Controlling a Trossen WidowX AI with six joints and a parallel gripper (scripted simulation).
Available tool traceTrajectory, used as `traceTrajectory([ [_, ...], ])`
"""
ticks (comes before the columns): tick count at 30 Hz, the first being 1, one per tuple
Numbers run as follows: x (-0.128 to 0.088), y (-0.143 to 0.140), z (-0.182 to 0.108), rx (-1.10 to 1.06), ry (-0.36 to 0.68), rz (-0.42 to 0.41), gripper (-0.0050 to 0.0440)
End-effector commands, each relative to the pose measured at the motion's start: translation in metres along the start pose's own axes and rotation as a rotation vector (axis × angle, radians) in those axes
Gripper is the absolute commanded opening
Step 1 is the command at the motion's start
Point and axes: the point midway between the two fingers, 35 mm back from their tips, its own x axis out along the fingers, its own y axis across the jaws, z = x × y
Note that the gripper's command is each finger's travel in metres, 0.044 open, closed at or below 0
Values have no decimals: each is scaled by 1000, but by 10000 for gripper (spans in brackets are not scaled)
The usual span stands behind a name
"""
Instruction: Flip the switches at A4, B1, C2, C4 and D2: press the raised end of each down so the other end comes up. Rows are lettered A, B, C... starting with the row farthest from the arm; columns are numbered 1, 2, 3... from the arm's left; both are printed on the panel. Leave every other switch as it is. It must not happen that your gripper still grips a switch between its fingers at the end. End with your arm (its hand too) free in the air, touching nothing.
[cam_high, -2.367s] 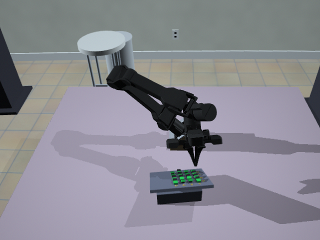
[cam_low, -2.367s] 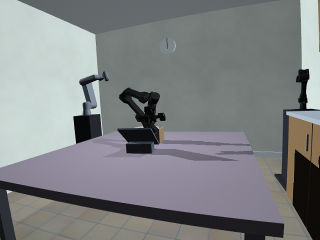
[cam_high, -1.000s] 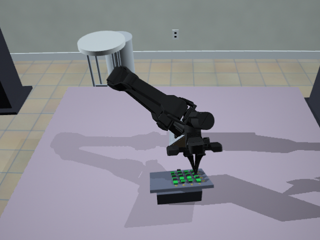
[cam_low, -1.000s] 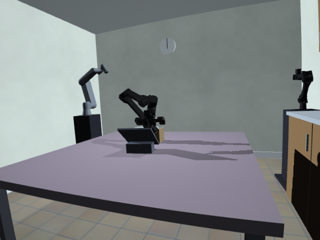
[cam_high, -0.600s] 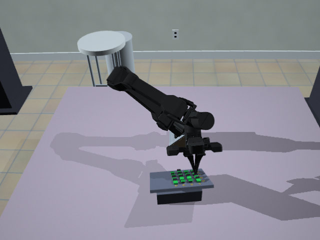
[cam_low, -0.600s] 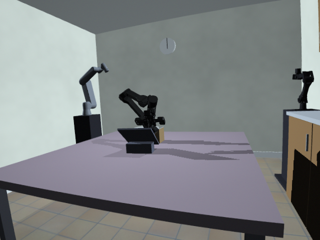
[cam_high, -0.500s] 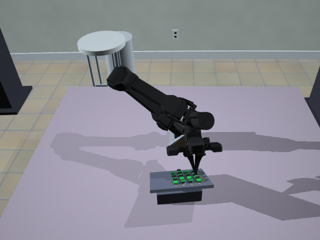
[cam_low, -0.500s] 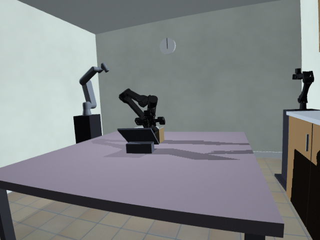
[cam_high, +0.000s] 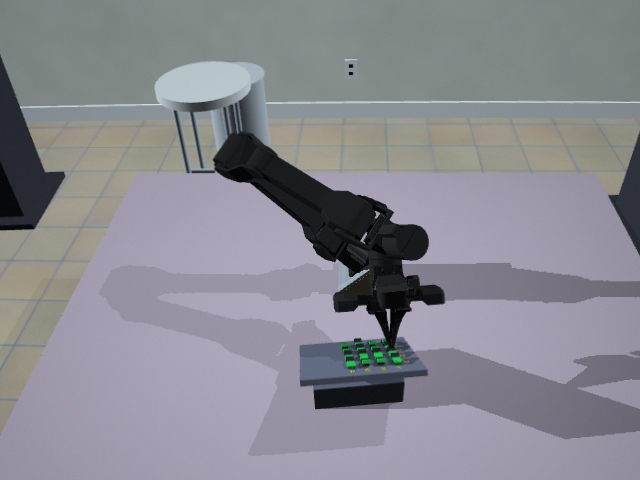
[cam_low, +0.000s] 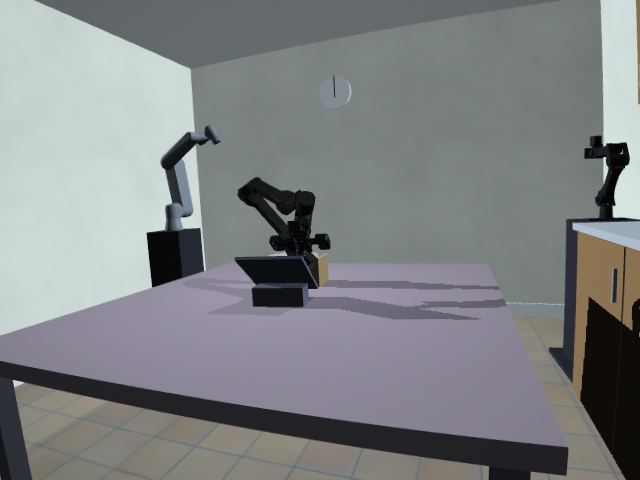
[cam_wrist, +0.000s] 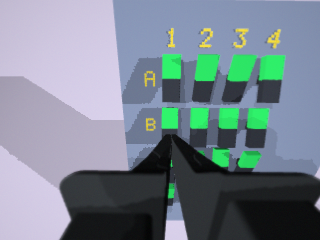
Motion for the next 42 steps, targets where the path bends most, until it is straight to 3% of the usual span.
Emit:
traceTrajectory([
  [1,1,0,-2,-4,5,2,0],
  [42,6,0,-2,-4,5,2,0],
])
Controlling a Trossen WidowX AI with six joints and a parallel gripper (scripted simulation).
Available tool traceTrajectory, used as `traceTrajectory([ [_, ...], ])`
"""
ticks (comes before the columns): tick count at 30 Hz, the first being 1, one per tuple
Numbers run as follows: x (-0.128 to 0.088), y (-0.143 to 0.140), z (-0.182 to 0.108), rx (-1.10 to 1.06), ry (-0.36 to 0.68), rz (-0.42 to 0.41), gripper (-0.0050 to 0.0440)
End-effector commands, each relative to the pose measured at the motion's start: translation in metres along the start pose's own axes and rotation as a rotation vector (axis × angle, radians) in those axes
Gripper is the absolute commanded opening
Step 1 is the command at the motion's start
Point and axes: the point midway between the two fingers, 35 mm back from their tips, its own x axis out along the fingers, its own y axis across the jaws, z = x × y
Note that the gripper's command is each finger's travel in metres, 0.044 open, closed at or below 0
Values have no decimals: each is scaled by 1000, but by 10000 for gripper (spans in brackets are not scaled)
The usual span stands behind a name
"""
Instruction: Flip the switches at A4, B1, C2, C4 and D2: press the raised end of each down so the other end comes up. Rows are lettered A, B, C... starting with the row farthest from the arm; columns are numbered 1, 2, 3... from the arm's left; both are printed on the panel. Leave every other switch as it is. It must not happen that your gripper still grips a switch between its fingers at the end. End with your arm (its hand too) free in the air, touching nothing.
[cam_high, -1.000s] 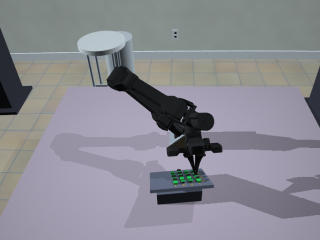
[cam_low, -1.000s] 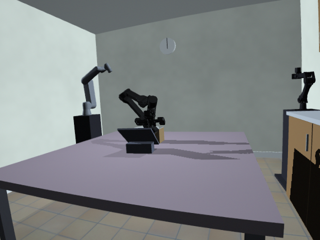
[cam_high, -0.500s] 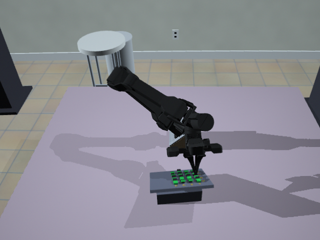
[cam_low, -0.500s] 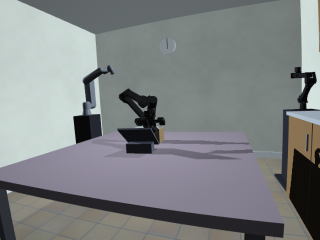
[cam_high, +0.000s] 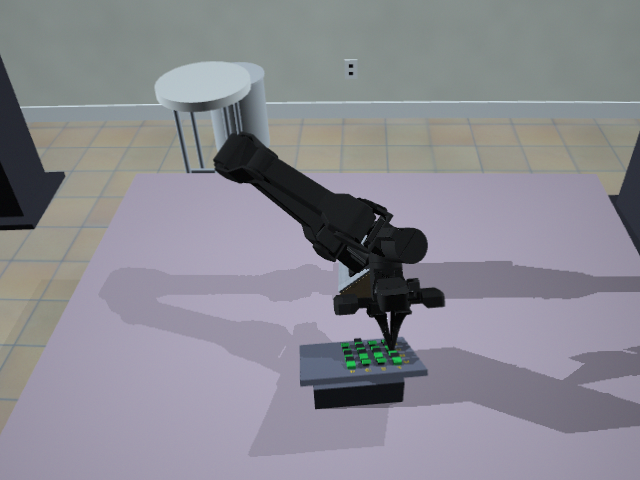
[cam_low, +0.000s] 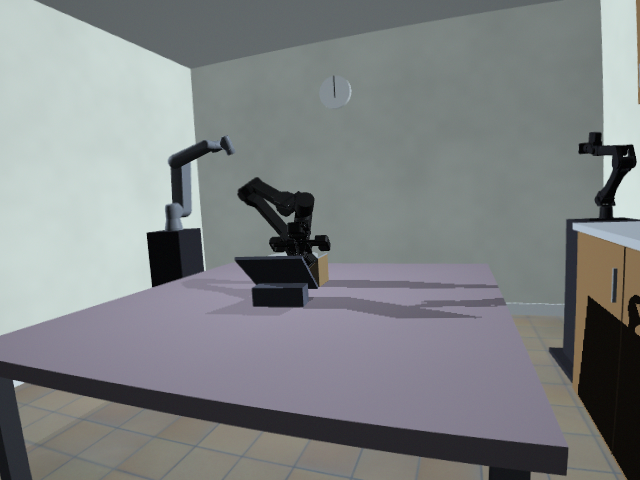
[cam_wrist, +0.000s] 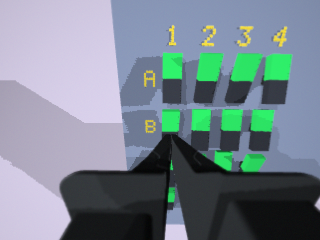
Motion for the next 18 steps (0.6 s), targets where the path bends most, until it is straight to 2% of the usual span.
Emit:
traceTrajectory([
  [1,1,0,-1,-3,5,2,0],
  [3,-6,1,1,0,4,4,0],
  [6,-35,7,9,37,-6,24,0],
  [11,-58,4,5,16,17,13,0],
  [18,-64,-1,1,-3,31,2,0],
])
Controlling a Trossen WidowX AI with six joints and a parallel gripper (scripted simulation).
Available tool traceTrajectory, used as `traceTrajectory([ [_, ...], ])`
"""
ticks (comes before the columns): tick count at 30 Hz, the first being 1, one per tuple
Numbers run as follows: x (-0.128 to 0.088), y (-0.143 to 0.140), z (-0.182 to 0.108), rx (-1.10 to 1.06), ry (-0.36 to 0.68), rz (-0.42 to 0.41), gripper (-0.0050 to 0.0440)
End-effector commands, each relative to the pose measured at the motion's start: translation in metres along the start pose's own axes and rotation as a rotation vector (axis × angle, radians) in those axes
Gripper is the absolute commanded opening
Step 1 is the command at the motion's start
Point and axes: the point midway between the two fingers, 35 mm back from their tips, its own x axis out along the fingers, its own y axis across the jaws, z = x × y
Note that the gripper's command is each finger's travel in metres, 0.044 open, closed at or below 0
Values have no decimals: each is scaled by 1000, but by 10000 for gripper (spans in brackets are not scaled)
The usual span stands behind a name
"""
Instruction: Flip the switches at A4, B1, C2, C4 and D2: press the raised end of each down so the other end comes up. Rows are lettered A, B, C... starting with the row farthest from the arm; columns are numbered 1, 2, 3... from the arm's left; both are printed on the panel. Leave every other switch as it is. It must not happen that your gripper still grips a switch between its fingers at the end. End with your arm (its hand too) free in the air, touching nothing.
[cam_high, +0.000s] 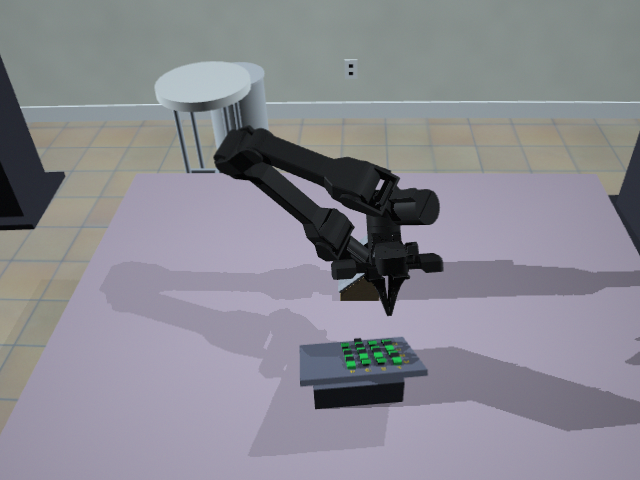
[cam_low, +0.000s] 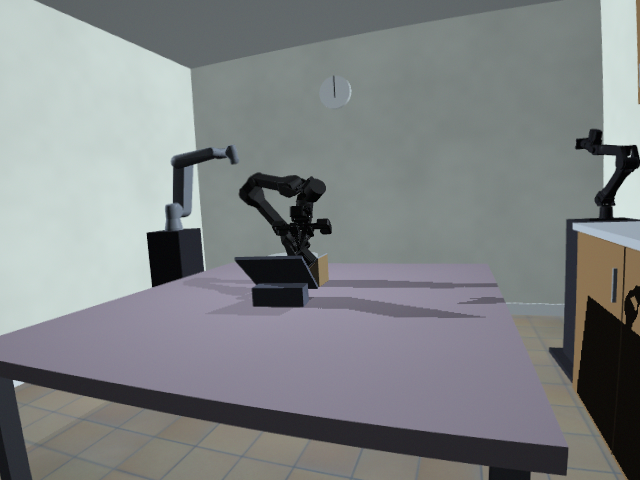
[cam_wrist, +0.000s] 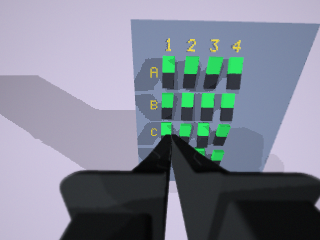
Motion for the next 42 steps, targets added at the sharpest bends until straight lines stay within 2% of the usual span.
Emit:
traceTrajectory([
  [1,-3,-5,-2,5,2,3,0],
  [5,-3,-24,-19,5,2,3,0],
  [11,-1,-25,-20,5,4,3,0],
  [15,30,-25,-19,5,27,3,0],
  [28,32,-25,-19,5,28,3,0],
  [42,48,-25,-19,5,28,3,0],
])
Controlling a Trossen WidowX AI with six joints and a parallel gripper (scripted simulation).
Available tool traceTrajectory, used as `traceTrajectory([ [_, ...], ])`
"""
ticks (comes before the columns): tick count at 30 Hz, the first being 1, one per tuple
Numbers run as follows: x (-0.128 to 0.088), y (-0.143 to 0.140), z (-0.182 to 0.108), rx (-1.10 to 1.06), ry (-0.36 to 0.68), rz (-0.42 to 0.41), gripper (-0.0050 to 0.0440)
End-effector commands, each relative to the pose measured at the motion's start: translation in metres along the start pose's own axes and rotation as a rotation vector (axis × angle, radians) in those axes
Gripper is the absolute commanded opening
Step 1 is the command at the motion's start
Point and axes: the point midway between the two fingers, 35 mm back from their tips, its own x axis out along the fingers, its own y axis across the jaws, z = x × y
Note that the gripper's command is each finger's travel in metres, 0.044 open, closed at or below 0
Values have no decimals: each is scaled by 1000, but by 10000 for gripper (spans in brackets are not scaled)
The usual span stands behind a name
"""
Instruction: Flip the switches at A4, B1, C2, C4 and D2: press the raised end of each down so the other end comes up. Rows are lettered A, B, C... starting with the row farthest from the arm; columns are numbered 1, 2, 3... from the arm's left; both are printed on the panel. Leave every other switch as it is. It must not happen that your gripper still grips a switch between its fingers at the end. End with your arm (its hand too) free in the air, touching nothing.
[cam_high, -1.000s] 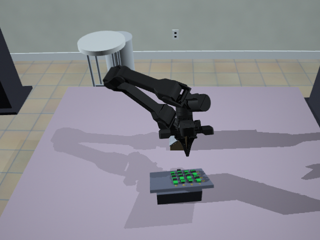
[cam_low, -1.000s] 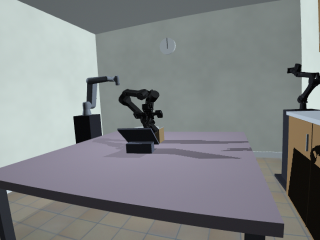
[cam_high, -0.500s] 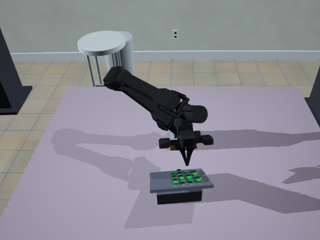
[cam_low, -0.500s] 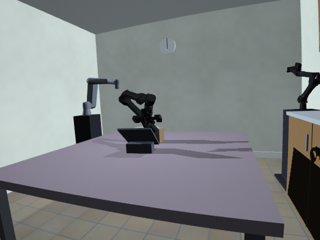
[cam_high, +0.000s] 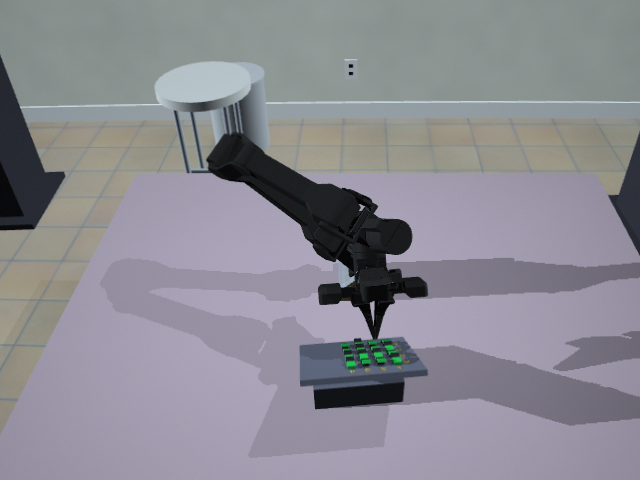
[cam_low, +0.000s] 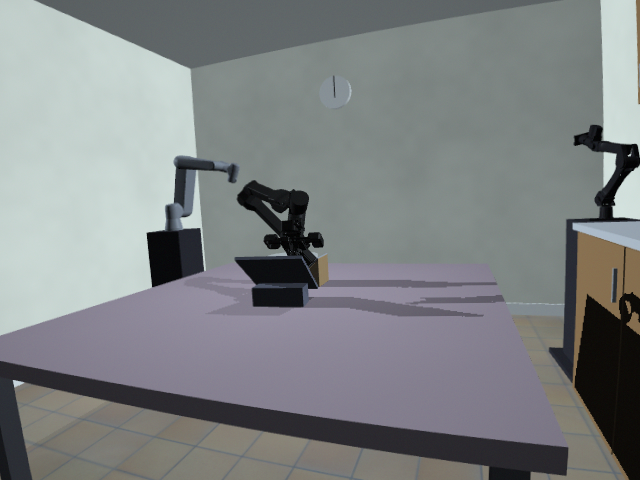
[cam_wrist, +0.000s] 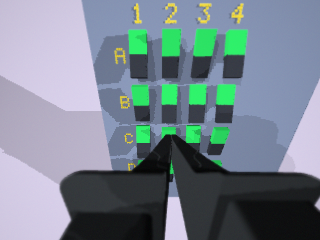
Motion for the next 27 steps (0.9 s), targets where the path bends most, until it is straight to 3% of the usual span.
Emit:
traceTrajectory([
  [1,8,0,-5,-12,15,-2,0],
  [27,13,0,-5,-12,15,-2,0],
])
